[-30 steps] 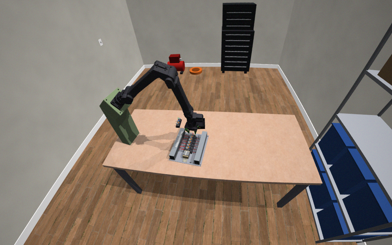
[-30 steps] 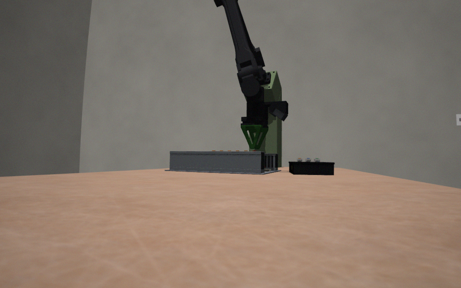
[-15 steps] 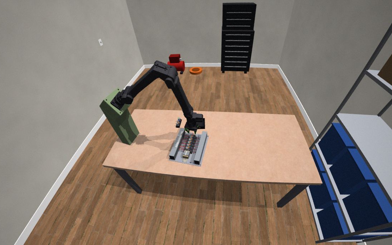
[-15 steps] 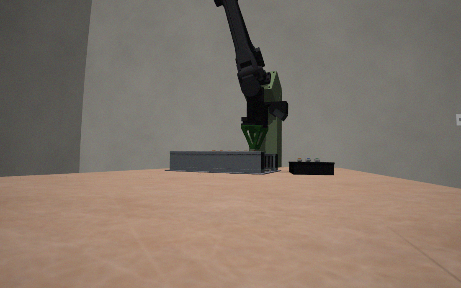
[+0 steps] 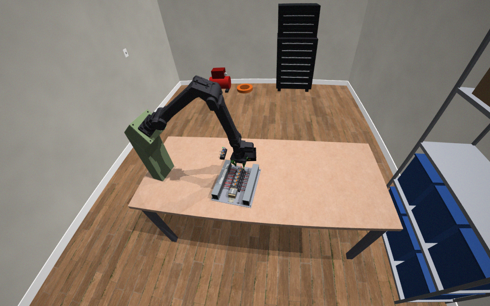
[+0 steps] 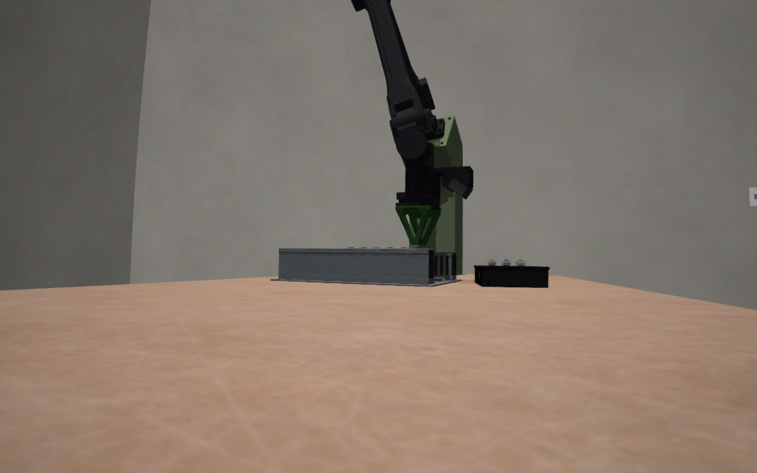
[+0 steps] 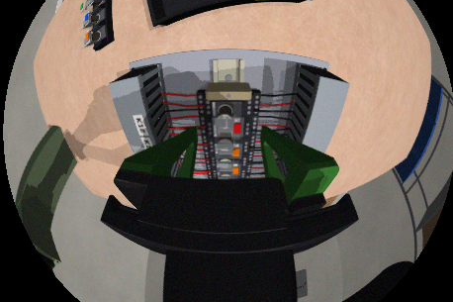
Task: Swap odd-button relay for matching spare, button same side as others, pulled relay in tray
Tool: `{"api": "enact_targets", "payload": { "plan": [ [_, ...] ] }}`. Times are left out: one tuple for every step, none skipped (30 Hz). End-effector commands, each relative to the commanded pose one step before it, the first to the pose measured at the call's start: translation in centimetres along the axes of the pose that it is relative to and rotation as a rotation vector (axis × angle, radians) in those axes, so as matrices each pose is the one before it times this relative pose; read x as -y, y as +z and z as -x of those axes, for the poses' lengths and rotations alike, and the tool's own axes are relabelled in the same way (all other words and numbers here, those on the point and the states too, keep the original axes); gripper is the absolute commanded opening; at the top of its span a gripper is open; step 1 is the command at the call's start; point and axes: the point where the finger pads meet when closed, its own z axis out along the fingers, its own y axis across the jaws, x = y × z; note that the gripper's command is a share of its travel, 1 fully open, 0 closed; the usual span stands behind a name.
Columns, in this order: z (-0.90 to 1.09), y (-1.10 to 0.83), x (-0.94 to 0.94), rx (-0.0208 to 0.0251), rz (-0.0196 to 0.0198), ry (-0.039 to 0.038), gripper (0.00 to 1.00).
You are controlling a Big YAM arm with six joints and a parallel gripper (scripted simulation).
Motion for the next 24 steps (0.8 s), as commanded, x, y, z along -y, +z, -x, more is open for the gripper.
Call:
{"api": "enact_targets", "payload": {
  "plan": [
    [1.116, -1.381, 1.428, 0.02136, -0.03449, 0.00325, 0.59],
    [0.001, -0.001, 0.008, 0.00001, -0.00008, 0.00002, 0.59],
    [0.001, -0.001, 0.007, 0.00001, -0.00007, 0.00002, 0.59],
    [0.001, 0.0, 0.006, 0.00001, -0.00006, 0.00002, 0.59],
    [0.0, 0.0, 0.0, 0.0, 0.0, 0.0, 0.59],
    [0.0, 0.0, 0.0, 0.0, 0.0, 0.0, 0.59],
    [0.001, 0.0, 0.005, 0.00001, -0.00005, 0.00001, 0.59],
    [0.0, 0.0, 0.004, 0.00001, -0.00004, 0.00001, 0.59],
    [0.0, 0.0, 0.004, 0.00001, -0.00004, 0.00001, 0.59],
    [0.0, 0.0, 0.003, 0.0, -0.00003, 0.00001, 0.59],
    [0.0, 0.0, 0.003, 0.0, -0.00003, 0.00001, 0.59],
    [0.0, 0.0, 0.002, 0.0, -0.00002, 0.00001, 0.59],
    [0.0, 0.0, 0.002, 0.0, -0.00002, 0.00001, 0.59],
    [0.0, 0.0, 0.001, 0.0, -0.00001, 0.0, 0.59],
    [0.0, 0.004, 0.0, -0.00001, 0.00001, 0.0, 0.59],
    [0.0, 0.011, -0.003, -0.00002, 0.00006, -0.00002, 0.59],
    [0.0, 0.023, -0.008, -0.00005, 0.00016, -0.00004, 0.59],
    [0.0, 0.039, -0.015, -0.0001, 0.00029, -0.00007, 0.59],
    [-0.001, 0.061, -0.025, -0.00016, 0.00048, -0.00012, 0.59],
    [-0.001, 0.088, -0.037, -0.00024, 0.00072, -0.00018, 0.59],
    [-0.002, 0.119, -0.052, -0.00033, 0.001, -0.00025, 0.59],
    [0.0, 0.0, 0.0, 0.0, 0.0, 0.0, 0.59],
    [0.0, 0.0, 0.0, 0.0, 0.0, 0.0, 0.59],
    [-0.003, 0.154, -0.069, -0.00044, 0.00133, -0.00034, 0.59]
  ]
}}
